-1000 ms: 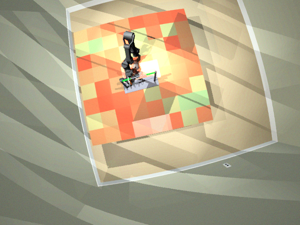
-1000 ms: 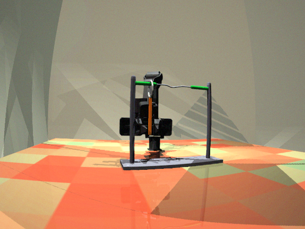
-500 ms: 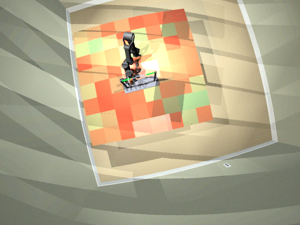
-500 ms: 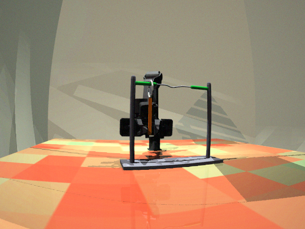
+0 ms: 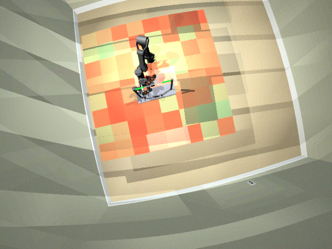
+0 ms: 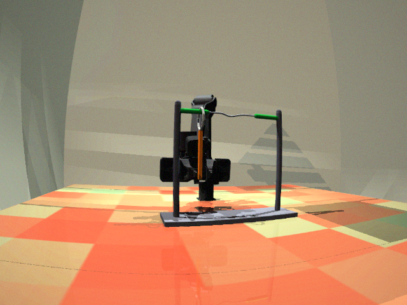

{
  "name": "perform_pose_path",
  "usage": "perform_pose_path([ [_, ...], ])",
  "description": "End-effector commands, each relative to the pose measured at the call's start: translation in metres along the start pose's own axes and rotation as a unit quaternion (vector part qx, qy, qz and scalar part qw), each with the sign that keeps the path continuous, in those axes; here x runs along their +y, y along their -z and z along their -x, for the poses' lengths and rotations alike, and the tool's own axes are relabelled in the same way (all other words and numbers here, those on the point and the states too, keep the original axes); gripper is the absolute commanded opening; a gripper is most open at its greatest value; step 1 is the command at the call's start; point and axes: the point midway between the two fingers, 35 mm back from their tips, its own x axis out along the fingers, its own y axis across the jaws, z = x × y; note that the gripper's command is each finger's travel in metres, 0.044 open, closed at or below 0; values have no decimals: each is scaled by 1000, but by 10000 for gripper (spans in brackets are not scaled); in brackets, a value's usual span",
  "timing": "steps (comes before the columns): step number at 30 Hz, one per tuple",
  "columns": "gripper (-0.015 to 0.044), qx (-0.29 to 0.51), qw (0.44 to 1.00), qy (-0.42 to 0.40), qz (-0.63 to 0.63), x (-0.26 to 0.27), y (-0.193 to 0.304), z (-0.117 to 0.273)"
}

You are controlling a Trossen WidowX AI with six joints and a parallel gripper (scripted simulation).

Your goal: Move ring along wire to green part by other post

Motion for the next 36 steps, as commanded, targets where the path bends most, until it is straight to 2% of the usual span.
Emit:
perform_pose_path([
  [1,160,0,1000,2,-2,-1,0,0],
  [13,-150,0,1000,0,0,0,0,0],
  [36,-150,0,1000,4,-1,0,-19,1],
])
